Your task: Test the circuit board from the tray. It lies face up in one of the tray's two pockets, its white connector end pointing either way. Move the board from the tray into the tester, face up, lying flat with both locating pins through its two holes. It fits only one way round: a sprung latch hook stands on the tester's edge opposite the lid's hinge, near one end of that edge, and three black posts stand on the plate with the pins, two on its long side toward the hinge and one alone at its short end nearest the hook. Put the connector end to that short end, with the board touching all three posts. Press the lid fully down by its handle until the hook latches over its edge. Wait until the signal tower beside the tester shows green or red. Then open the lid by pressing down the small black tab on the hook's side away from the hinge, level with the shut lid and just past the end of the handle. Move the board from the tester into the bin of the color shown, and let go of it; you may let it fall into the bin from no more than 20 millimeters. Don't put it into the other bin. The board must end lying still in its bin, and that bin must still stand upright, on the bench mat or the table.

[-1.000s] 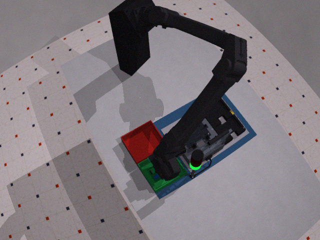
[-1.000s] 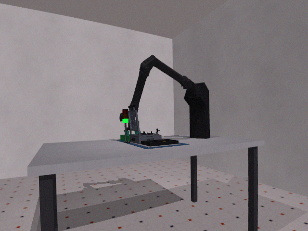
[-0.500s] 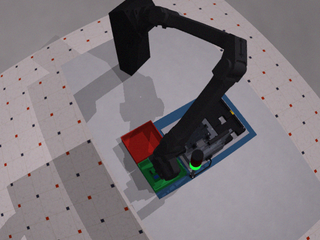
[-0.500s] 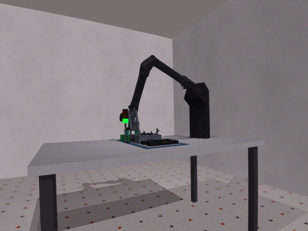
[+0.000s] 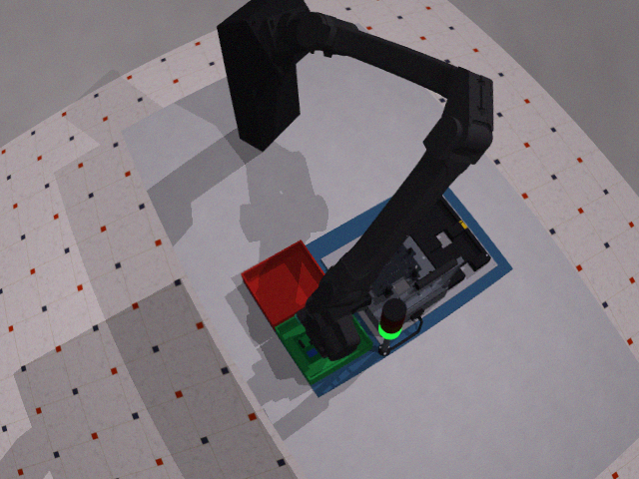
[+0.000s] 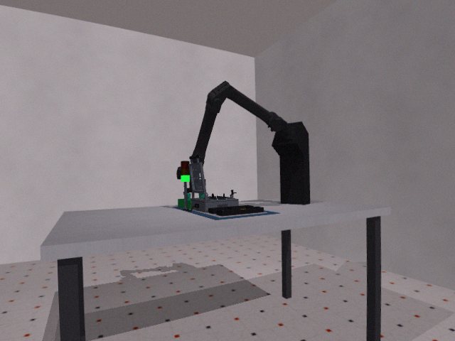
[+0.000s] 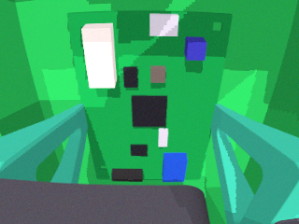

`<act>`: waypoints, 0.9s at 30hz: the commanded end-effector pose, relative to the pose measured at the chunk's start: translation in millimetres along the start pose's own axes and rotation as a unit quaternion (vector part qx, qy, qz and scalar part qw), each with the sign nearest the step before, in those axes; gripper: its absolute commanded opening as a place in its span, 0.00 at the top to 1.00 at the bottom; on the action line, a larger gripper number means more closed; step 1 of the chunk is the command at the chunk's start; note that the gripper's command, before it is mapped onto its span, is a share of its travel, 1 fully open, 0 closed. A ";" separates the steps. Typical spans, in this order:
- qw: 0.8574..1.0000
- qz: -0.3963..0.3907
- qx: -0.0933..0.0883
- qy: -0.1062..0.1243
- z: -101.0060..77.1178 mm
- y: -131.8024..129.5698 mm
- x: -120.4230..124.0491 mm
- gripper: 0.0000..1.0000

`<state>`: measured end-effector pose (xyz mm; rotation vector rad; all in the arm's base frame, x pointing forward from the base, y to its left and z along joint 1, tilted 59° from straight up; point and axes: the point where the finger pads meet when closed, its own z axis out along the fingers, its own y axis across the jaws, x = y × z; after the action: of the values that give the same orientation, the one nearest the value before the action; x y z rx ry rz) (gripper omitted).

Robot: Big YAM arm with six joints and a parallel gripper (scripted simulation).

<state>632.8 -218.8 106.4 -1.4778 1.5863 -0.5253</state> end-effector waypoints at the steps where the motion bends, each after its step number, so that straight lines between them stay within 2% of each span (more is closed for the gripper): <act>1: 1.000 -0.007 0.009 -0.004 0.5 -11.0 -9.3 0.28; 12: 1.000 -0.003 0.005 -0.004 5.1 -6.9 -6.9 0.28; 17: 1.000 -0.008 0.012 -0.004 1.7 -14.7 -9.2 0.28; 27: 1.000 -0.008 0.011 -0.004 1.6 -14.4 -9.3 0.28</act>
<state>633.4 -218.1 104.7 -1.4779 1.5875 -0.5236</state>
